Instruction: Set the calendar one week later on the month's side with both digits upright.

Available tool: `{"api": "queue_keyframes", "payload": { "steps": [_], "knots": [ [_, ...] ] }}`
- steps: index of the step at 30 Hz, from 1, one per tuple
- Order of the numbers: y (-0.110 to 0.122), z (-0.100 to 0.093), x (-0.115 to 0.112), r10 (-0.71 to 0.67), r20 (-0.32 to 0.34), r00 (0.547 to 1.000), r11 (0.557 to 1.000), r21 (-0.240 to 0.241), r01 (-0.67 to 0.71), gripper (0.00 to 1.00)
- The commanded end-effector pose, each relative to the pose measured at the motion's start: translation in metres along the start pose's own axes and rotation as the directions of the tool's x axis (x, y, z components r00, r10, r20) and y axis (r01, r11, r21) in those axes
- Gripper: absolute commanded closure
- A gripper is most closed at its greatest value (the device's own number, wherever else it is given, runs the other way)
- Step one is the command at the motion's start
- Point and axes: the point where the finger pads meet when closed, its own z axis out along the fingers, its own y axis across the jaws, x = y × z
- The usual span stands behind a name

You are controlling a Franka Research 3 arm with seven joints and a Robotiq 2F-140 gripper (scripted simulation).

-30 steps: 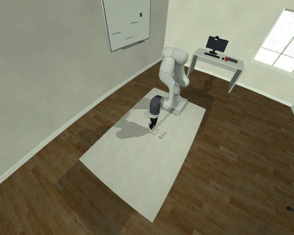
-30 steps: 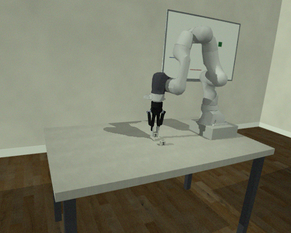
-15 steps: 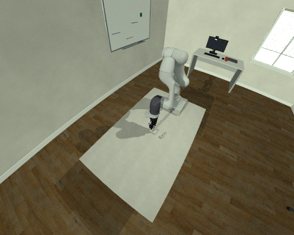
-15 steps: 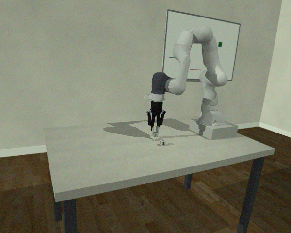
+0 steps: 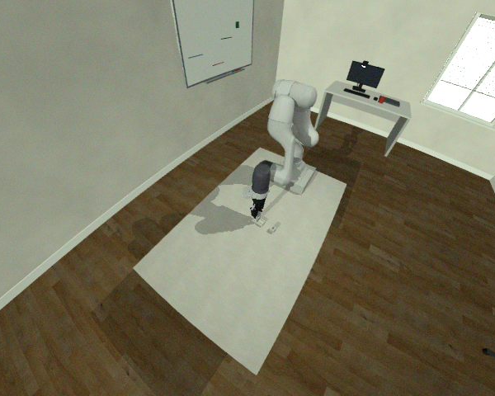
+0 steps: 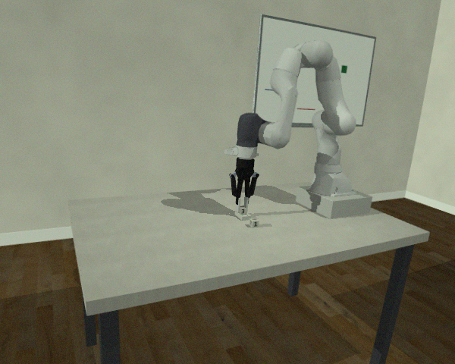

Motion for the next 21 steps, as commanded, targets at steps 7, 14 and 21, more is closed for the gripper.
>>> {"api": "queue_keyframes", "payload": {
  "steps": [7, 14, 21],
  "knots": [
    [-0.0023, -0.0006, 0.0, 0.002, -0.001, 1.0, 1.0, 0.005, -0.002, 0.84],
    [-0.0023, -0.0006, 0.0, 0.002, -0.001, 1.0, 1.0, 0.005, -0.002, 0.84],
    [-0.0023, -0.0006, 0.0, 0.002, -0.001, 1.0, 1.0, 0.005, -0.002, 0.82]
  ]
}}
